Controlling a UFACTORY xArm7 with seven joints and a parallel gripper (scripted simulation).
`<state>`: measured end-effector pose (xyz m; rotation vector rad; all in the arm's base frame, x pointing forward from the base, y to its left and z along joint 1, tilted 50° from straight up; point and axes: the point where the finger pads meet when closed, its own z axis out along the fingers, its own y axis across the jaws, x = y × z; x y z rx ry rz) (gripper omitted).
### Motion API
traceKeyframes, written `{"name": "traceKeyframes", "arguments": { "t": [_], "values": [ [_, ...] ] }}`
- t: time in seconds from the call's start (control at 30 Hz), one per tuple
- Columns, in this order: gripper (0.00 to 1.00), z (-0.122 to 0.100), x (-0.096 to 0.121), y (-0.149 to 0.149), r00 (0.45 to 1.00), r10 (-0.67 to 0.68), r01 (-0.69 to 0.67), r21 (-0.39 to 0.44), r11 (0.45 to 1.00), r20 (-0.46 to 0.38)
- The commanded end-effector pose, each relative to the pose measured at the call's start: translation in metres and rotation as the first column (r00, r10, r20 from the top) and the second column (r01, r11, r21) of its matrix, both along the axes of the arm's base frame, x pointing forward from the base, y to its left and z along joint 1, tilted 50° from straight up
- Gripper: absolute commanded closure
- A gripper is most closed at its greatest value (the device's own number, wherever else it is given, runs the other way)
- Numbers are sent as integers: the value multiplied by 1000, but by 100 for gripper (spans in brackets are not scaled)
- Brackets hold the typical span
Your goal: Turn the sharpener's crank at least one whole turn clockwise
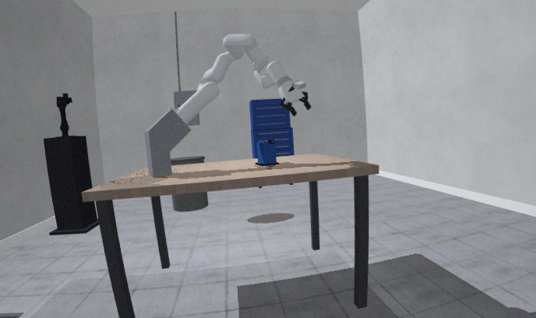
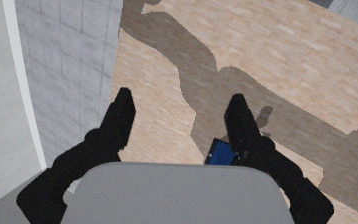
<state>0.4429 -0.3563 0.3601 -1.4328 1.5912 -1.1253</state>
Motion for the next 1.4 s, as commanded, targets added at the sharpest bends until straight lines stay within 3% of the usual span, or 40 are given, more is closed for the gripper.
{"name": "traceKeyframes", "arguments": {
  "t": [0.0, 0.57, 0.63, 1.17, 1.23, 1.37],
  "values": [
    [0, -24, -6, 40, 993, 85, -81, 60, 995, -83],
    [0, -26, -7, 45, 991, 95, -89, 67, 994, -92],
    [0, -50, -18, 85, 970, 180, -158, 138, 978, -166],
    [0, -55, -21, 93, 964, 196, -169, 152, 974, -179],
    [0, -74, -35, 129, 934, 268, -216, 221, 951, -237],
    [0, -74, -35, 129, 934, 268, -216, 221, 951, -237]
  ]
}}
